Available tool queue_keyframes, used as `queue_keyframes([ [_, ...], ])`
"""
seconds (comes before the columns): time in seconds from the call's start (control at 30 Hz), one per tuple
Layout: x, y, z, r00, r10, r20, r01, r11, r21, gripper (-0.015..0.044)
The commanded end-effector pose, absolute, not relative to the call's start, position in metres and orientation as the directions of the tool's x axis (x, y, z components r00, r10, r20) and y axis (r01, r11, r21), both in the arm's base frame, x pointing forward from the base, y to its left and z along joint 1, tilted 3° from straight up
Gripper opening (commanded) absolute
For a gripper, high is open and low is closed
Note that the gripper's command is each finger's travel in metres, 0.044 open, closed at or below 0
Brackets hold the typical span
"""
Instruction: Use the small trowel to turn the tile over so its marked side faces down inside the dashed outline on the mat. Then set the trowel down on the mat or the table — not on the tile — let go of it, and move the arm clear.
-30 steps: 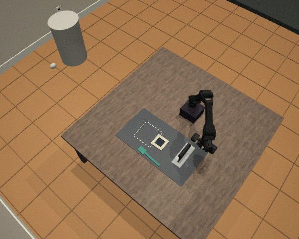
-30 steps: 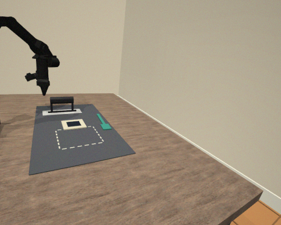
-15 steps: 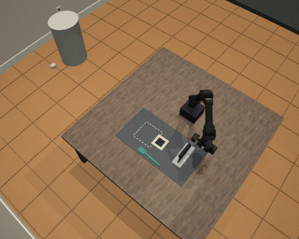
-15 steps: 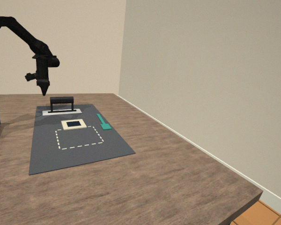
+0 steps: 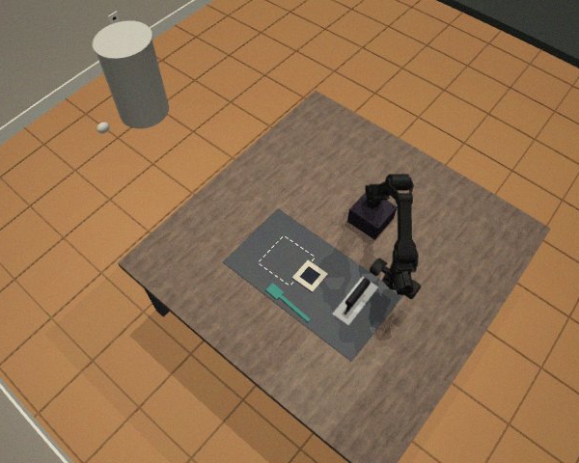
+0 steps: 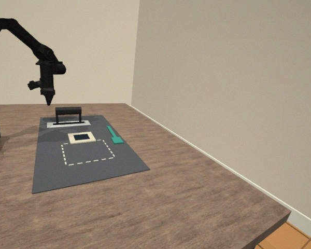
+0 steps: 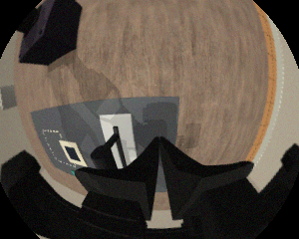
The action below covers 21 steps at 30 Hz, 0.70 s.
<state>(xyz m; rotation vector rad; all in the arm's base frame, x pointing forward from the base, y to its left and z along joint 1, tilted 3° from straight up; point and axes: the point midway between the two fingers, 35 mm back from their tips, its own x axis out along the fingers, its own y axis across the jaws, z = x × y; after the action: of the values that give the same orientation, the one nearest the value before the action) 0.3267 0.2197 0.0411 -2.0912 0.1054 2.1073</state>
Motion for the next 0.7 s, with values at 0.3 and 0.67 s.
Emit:
queue_keyframes([
  [0.3,0.3267,0.2197,0.0411,-0.001,0.071,-0.997,-0.17,-0.983,-0.07,0.01],
  [0.67,0.335,0.2108,0.0434,-0.001,0.07,-0.998,-0.449,-0.891,-0.062,0.027],
])
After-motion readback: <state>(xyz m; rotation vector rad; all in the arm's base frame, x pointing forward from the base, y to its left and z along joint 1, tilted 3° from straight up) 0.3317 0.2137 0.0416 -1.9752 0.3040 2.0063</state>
